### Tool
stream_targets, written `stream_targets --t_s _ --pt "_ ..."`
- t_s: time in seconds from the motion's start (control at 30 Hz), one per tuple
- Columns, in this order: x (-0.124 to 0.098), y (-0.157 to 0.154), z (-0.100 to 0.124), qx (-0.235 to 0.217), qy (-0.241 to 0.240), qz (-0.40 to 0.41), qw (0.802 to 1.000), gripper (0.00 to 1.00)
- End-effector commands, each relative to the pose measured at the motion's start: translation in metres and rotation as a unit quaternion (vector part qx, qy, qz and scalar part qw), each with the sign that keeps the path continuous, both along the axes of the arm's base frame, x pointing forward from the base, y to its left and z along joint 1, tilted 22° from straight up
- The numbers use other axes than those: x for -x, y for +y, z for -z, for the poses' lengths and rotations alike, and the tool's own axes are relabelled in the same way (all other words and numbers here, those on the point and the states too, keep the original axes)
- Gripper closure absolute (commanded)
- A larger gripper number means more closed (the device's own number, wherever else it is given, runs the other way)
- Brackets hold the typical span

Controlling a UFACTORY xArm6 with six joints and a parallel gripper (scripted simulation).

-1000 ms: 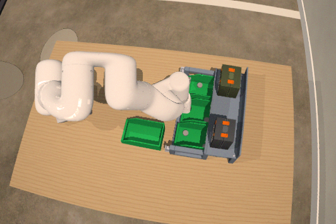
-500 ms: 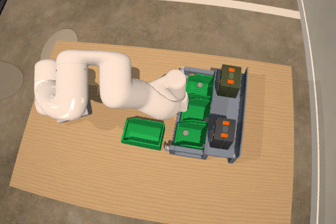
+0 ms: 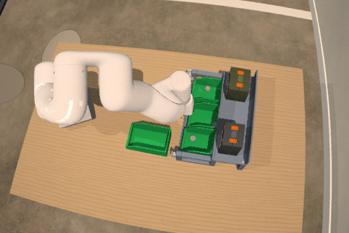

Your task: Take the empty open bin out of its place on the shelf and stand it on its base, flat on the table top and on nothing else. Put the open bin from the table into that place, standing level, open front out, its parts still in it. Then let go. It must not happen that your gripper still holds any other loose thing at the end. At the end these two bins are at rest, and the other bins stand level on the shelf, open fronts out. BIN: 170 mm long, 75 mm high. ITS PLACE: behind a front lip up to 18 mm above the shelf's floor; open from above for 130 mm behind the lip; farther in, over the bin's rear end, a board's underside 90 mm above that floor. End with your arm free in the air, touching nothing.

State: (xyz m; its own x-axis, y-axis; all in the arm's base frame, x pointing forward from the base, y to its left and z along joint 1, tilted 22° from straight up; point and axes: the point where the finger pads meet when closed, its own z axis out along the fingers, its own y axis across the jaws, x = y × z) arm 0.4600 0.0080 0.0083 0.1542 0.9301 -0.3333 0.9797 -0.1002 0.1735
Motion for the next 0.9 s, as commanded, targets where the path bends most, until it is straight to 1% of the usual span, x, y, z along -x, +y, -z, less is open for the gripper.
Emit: stream_targets --t_s 0.0,0.1,0.17,0.27,0.33,0.87 --pt "0.0 0.005 -0.012 0.0 -0.002 -0.001 1.0 1.0" --pt "0.003 0.012 -0.031 0.0 -0.002 -0.001 1.0 1.0" --pt "0.003 0.012 -0.031 0.0 -0.002 -0.001 1.0 1.0" --pt "0.005 0.019 -0.049 0.0 -0.002 -0.001 1.0 1.0" --pt "0.006 0.021 -0.055 0.0 -0.002 -0.001 1.0 1.0" --pt "0.006 0.022 -0.057 0.0 -0.002 -0.001 1.0 1.0"
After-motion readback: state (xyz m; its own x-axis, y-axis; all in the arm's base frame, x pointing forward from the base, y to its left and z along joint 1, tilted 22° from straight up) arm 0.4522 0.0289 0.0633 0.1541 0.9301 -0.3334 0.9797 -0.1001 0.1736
